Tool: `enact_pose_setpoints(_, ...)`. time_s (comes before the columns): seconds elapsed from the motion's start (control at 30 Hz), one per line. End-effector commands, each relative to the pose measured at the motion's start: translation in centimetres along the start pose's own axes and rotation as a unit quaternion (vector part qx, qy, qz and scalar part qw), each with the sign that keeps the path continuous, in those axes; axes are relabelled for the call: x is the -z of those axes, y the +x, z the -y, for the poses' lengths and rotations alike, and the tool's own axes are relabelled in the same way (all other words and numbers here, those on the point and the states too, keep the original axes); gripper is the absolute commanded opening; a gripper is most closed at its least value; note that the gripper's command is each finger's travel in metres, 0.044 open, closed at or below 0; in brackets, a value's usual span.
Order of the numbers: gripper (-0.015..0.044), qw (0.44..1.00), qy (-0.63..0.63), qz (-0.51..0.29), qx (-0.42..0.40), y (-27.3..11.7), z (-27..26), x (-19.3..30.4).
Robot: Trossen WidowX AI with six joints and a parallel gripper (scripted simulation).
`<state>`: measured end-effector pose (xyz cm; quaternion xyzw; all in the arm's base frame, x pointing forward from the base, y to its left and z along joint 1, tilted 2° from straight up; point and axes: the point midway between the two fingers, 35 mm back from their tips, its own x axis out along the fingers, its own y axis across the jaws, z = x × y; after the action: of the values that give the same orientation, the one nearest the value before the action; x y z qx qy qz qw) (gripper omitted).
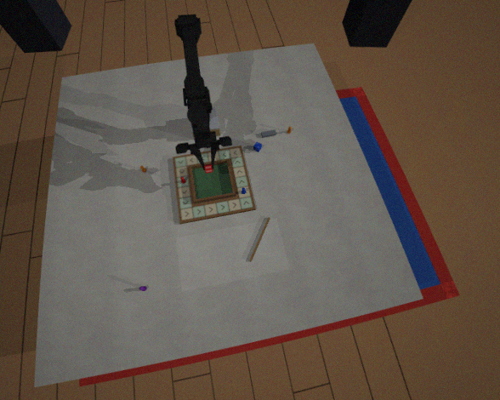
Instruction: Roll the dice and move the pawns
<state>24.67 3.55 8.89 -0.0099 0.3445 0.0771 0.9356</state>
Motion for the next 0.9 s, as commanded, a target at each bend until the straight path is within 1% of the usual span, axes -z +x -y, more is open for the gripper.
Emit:
enact_pose_setpoints(0.0,0.0184,1.0,0.0,0.0,0.0,0.0,0.0,0.0)
enact_pose_setpoints(0.1,0.0263,1.0,0.0,0.0,0.0,-0.4,0.0,-0.5)
enact_pose_setpoints(0.23,0.0368,1.0,-0.002,-0.002,-0.003,-2.5,0.0,-2.9)
enact_pose_setpoints(0.33,0.044,1.0,-0.002,-0.006,-0.003,-2.6,0.0,-3.0)
enact_pose_setpoints(0.4,0.044,0.999,-0.001,-0.04,-0.003,-2.2,0.0,-3.0)
enact_pose_setpoints(0.57,0.044,0.986,0.0,-0.169,-0.002,-0.9,0.0,-2.6)
enact_pose_setpoints(0.87,0.044,0.927,-0.003,-0.375,-0.002,1.3,-0.1,-1.7)
